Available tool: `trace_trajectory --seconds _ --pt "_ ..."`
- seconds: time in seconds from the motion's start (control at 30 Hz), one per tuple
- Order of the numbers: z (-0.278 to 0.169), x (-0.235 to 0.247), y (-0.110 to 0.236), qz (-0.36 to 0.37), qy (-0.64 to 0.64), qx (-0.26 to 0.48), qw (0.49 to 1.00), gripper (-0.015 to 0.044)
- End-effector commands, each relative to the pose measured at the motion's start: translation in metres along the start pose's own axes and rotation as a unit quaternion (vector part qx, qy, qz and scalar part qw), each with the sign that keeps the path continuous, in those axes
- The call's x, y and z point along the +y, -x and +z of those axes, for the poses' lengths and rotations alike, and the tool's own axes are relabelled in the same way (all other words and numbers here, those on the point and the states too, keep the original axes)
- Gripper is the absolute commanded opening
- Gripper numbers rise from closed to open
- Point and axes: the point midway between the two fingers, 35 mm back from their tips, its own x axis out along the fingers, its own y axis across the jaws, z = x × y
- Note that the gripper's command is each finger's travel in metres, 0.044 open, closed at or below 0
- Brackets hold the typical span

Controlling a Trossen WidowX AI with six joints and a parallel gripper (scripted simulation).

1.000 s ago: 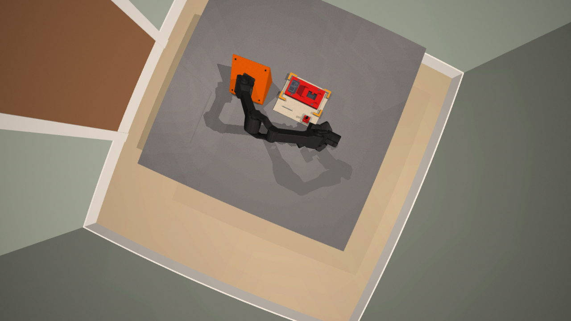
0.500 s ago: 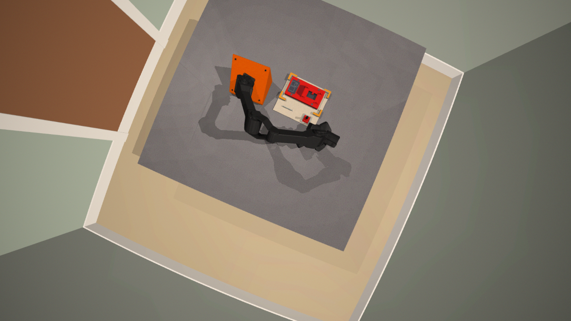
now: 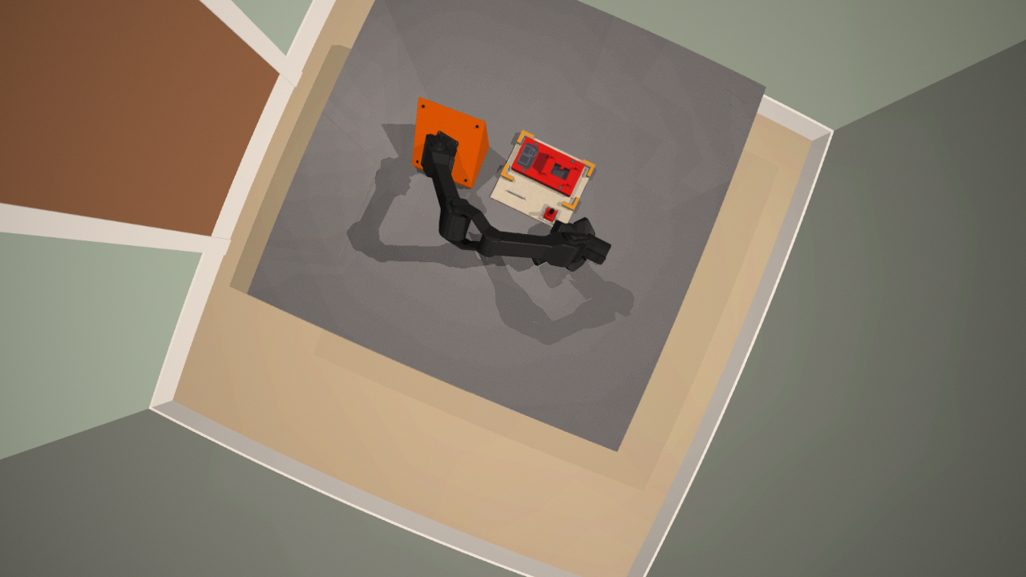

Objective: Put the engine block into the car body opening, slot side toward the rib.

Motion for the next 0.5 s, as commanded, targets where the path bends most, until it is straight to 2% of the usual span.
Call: trace_trajectory --seconds 0.0,0.47 --pt "0.003 0.002 0.016 0.006 -0.003 -0.004 1.0 0.0" --pt "0.002 -0.002 0.061 0.008 -0.003 -0.003 1.0 0.0"
